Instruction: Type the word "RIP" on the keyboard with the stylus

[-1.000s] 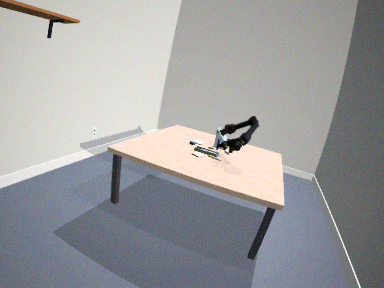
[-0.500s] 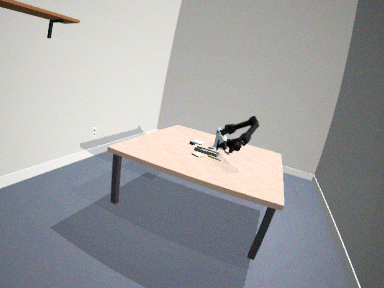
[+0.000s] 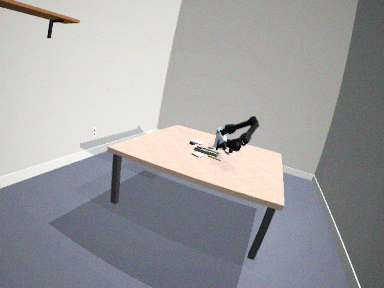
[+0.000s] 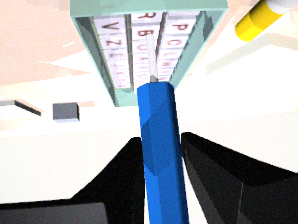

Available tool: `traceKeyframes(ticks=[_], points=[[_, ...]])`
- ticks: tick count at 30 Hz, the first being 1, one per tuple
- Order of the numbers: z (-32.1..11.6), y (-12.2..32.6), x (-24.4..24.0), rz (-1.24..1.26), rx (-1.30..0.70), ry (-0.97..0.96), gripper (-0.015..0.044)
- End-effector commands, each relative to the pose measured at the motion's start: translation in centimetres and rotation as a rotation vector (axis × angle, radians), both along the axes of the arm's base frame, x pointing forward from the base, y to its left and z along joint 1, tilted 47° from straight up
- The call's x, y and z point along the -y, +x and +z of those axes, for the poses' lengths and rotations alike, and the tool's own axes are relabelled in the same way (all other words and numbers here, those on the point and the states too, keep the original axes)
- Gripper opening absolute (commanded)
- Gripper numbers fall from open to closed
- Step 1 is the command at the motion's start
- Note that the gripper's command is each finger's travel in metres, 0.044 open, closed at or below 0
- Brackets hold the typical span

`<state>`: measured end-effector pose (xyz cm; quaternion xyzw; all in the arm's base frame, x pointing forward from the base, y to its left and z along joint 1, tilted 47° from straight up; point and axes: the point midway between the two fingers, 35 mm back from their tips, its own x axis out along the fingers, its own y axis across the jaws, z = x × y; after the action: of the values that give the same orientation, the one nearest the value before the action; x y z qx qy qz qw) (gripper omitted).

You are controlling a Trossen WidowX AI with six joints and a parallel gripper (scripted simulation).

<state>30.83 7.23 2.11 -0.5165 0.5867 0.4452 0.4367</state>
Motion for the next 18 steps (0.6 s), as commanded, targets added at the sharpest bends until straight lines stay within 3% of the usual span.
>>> traceKeyframes(ticks=[1,18], points=[[-0.18,0.01,-0.23,-0.006,0.002,0.003,0.0081],[-0.53,0.01,-0.61,-0.006,0.002,0.003,0.0081]])
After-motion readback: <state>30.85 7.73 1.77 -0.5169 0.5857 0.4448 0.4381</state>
